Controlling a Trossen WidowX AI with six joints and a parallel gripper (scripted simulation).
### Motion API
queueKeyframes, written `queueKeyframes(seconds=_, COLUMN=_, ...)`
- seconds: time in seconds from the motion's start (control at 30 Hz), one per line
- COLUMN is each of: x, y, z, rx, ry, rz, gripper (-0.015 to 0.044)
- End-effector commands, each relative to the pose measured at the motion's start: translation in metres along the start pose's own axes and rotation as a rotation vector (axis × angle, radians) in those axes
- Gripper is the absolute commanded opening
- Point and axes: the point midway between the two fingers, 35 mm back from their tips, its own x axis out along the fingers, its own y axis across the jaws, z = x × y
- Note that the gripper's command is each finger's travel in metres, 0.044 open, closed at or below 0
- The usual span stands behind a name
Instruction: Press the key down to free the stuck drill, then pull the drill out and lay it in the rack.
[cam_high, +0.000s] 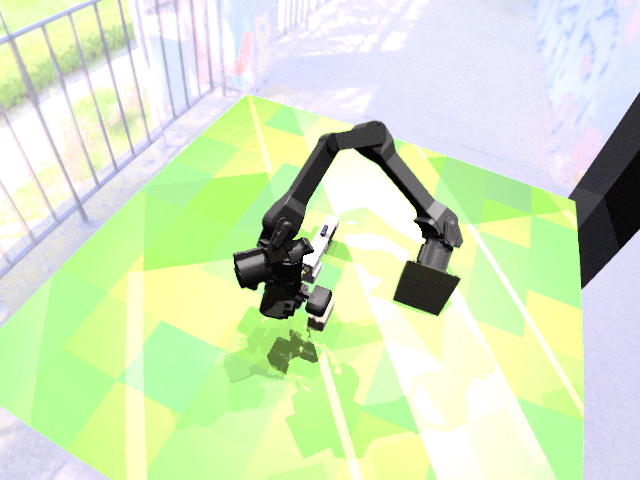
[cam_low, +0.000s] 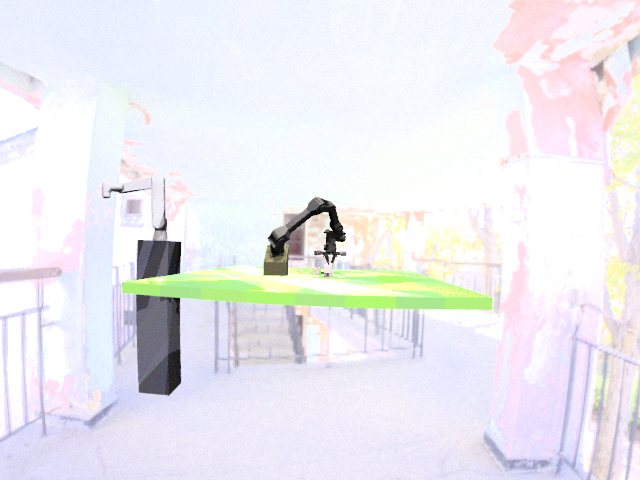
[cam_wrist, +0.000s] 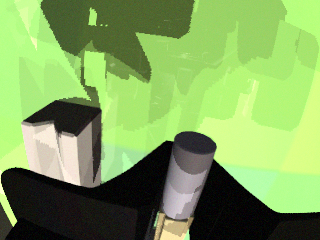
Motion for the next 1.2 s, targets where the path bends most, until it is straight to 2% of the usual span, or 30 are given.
queueKeyframes(seconds=0.0, x=-0.003, y=0.000, z=0.000, rx=0.002, ry=-0.003, rz=-0.001, gripper=0.0000)
queueKeyframes(seconds=1.17, x=-0.021, y=0.000, z=-0.001, rx=0.002, ry=-0.004, rz=-0.001, gripper=0.0000)
